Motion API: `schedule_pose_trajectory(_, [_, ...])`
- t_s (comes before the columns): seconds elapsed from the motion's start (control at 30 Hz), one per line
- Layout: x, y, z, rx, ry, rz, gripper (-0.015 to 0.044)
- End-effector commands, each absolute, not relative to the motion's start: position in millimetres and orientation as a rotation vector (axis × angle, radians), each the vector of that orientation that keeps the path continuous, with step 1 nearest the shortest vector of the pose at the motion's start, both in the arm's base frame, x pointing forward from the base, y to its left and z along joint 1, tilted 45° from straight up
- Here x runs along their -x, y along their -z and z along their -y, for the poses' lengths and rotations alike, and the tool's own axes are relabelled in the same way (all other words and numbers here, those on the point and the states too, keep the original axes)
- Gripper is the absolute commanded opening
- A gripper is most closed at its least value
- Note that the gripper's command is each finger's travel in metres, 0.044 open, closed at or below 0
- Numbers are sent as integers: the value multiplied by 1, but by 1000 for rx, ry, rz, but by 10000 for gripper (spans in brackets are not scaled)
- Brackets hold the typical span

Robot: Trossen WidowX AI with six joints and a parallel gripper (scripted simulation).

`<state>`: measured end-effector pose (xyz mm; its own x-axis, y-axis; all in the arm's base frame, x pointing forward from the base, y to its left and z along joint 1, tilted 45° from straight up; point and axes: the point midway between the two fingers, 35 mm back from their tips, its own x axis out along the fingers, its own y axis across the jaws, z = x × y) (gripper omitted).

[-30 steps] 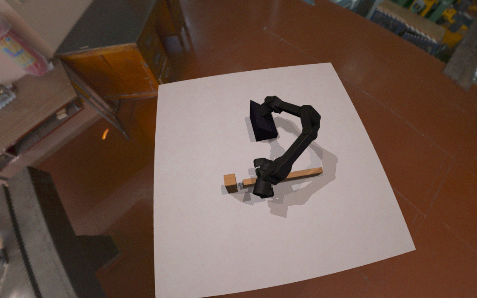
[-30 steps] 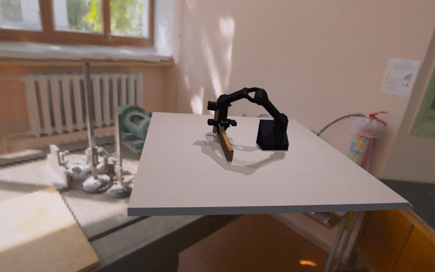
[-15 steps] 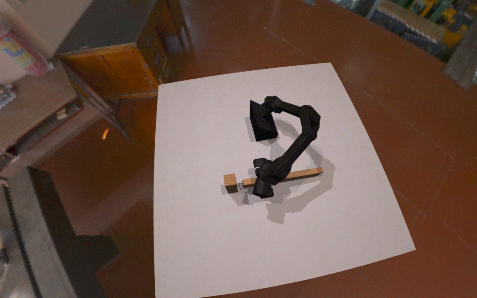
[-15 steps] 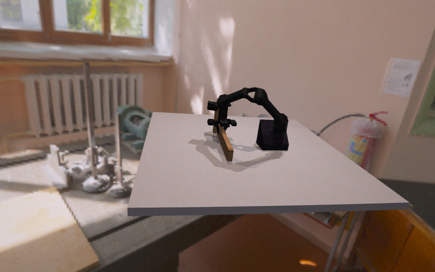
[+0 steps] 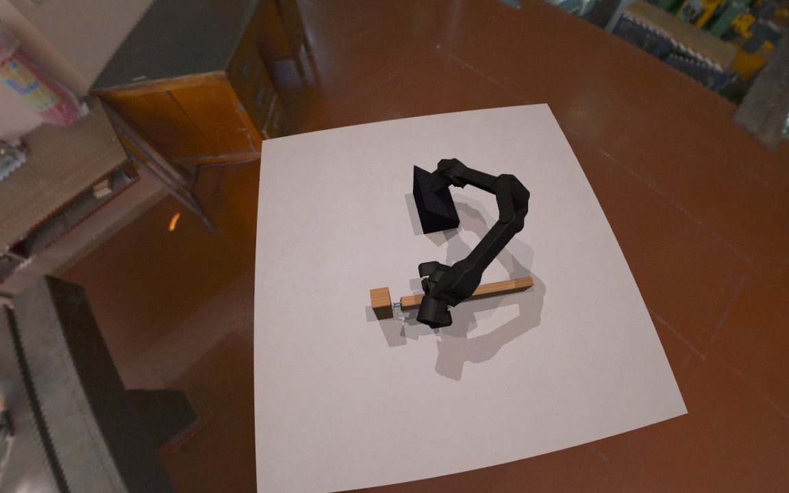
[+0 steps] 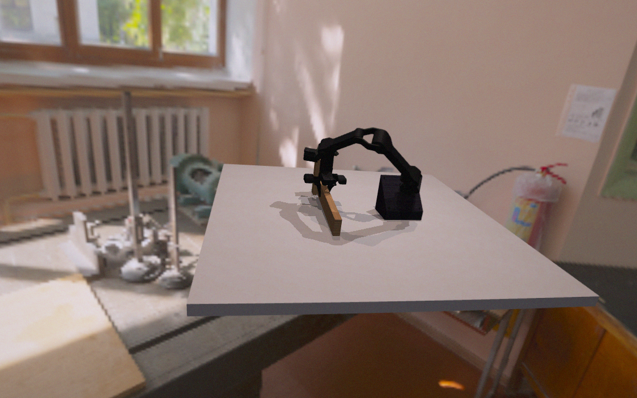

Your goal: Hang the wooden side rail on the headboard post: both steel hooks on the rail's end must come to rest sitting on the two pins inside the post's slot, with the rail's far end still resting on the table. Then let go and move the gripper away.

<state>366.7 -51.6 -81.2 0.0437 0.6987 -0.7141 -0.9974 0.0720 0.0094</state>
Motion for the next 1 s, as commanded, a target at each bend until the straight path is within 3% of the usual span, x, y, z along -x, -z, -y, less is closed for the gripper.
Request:
schedule_pose_trajectory(0.0, [-367,81,56,589,-1407,-646,0])
schedule_pose_trajectory(0.97, [-367,84,58,589,-1406,-646,0])
